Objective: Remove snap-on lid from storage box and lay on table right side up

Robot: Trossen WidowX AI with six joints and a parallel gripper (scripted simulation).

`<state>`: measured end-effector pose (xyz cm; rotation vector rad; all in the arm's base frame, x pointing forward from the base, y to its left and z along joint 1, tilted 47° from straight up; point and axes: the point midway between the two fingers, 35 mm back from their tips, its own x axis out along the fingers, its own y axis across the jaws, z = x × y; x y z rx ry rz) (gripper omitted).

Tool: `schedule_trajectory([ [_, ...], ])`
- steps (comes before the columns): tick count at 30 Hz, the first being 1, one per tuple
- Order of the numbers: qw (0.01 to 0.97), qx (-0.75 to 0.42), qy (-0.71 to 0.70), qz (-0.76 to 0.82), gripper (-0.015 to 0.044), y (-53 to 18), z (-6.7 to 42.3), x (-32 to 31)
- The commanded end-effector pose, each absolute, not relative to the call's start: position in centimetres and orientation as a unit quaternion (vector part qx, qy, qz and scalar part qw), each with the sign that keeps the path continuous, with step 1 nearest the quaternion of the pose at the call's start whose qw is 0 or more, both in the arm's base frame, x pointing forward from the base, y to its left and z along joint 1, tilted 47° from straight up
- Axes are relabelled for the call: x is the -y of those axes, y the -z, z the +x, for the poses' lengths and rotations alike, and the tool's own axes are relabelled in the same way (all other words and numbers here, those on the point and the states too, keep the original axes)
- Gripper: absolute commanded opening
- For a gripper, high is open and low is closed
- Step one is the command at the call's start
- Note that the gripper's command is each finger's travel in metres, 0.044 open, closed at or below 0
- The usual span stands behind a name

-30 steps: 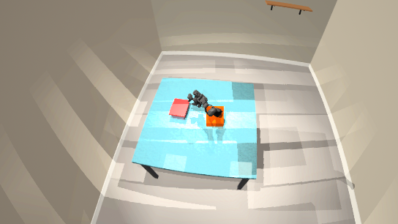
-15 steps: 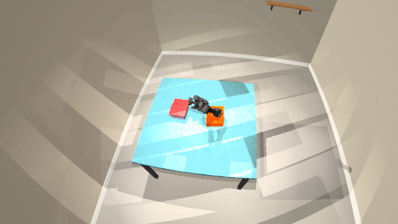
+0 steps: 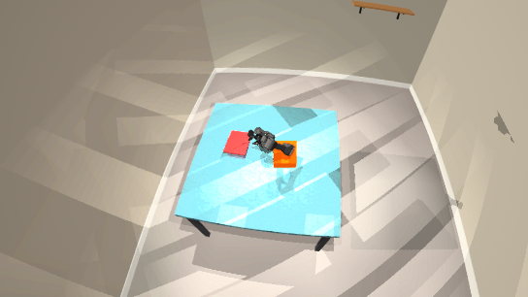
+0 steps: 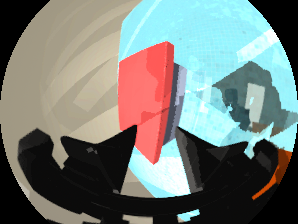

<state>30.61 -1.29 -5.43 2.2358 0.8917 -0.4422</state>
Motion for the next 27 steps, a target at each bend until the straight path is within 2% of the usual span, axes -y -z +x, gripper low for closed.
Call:
schedule_trajectory([
  [1,0.338,-0.343,0.174,0.859,0.0235,6.0,31.1,1.0],
  [27,0.336,-0.342,0.171,0.861,0.0235,8.2,33.9,-1.2],
])
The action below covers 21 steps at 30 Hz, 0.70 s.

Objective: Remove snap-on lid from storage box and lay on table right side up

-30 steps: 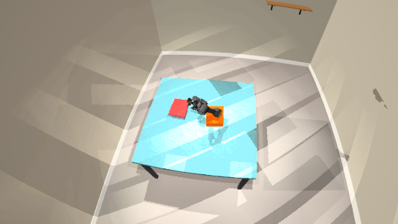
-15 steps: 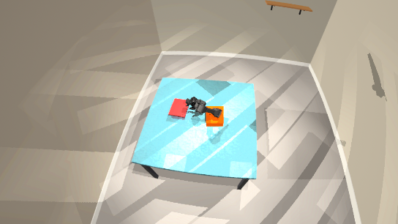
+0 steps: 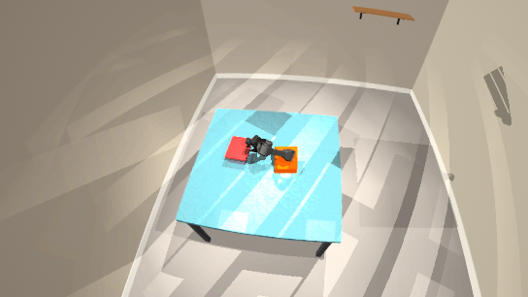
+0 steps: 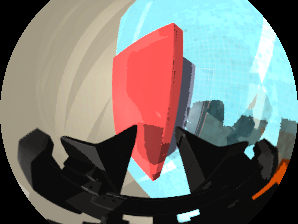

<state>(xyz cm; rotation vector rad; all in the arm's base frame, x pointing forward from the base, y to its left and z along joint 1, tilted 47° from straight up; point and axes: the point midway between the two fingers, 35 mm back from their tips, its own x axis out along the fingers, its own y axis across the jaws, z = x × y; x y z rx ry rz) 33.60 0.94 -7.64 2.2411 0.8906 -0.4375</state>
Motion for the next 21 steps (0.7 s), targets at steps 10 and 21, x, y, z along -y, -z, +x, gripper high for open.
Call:
schedule_trajectory([
  [10,0.336,-0.341,0.171,0.861,0.0188,8.3,34.01,-1.38],
  [21,0.336,-0.341,0.171,0.861,0.0095,8.3,34.01,-1.38],
])
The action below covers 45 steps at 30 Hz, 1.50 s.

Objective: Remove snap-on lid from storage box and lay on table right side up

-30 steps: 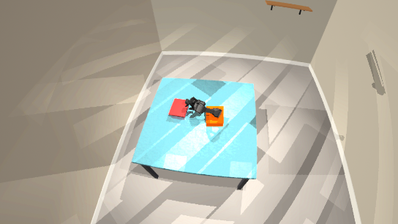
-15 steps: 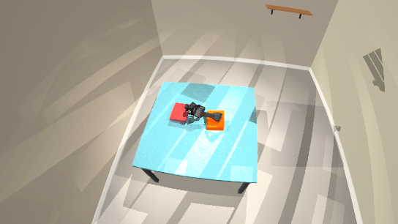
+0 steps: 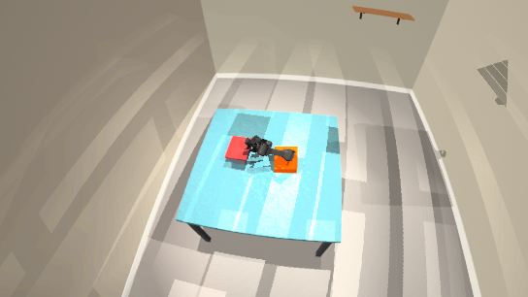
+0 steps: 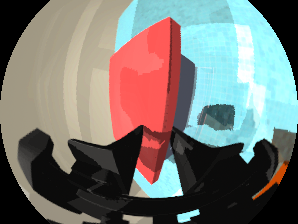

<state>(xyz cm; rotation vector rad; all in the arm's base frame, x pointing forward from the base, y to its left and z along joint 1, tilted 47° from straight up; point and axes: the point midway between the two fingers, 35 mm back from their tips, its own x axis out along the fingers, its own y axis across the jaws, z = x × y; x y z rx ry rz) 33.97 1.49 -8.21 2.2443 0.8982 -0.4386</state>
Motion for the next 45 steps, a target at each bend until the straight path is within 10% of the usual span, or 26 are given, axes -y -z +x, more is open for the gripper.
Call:
schedule_trajectory([
  [1,0.336,-0.341,0.171,0.861,0.0069,8.3,34.01,-1.38],
  [4,0.336,-0.341,0.171,0.861,0.0,8.3,34.01,-1.38],
  [45,0.336,-0.344,0.168,0.86,0.0,7.69,33.85,-0.91],
])
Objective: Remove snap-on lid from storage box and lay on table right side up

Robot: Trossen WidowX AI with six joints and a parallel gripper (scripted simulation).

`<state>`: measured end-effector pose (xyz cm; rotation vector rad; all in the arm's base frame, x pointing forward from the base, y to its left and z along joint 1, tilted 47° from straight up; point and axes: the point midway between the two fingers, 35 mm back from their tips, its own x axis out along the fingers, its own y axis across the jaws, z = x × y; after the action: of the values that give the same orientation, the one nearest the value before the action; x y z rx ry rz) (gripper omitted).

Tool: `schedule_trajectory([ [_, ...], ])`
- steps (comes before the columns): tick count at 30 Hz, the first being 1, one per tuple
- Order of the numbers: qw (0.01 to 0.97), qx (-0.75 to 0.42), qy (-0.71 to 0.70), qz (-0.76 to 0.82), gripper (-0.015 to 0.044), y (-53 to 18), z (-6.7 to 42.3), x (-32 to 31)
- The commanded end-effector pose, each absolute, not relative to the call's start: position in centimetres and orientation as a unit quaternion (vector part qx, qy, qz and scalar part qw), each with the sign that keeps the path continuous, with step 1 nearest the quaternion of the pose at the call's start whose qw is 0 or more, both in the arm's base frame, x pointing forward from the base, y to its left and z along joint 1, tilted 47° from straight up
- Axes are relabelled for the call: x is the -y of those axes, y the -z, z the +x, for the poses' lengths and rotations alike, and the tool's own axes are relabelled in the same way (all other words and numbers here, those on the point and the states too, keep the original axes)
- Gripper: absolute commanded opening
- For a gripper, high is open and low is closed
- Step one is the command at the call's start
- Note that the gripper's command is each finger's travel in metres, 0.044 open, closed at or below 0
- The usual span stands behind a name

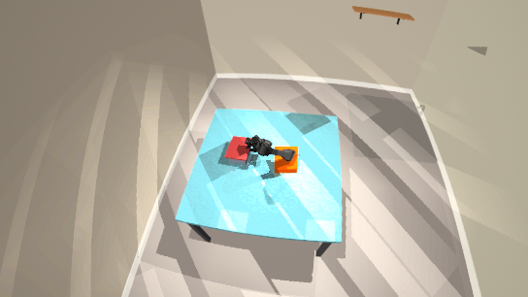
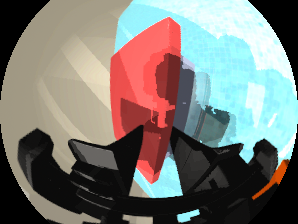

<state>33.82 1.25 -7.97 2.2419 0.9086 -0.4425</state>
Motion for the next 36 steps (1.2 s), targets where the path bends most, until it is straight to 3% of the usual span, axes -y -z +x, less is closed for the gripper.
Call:
schedule_trajectory([
  [1,0.336,-0.344,0.168,0.86,0.0,7.68,33.85,-0.9],
  [36,0.336,-0.344,0.168,0.86,0.0,7.18,33.85,-0.39],
])
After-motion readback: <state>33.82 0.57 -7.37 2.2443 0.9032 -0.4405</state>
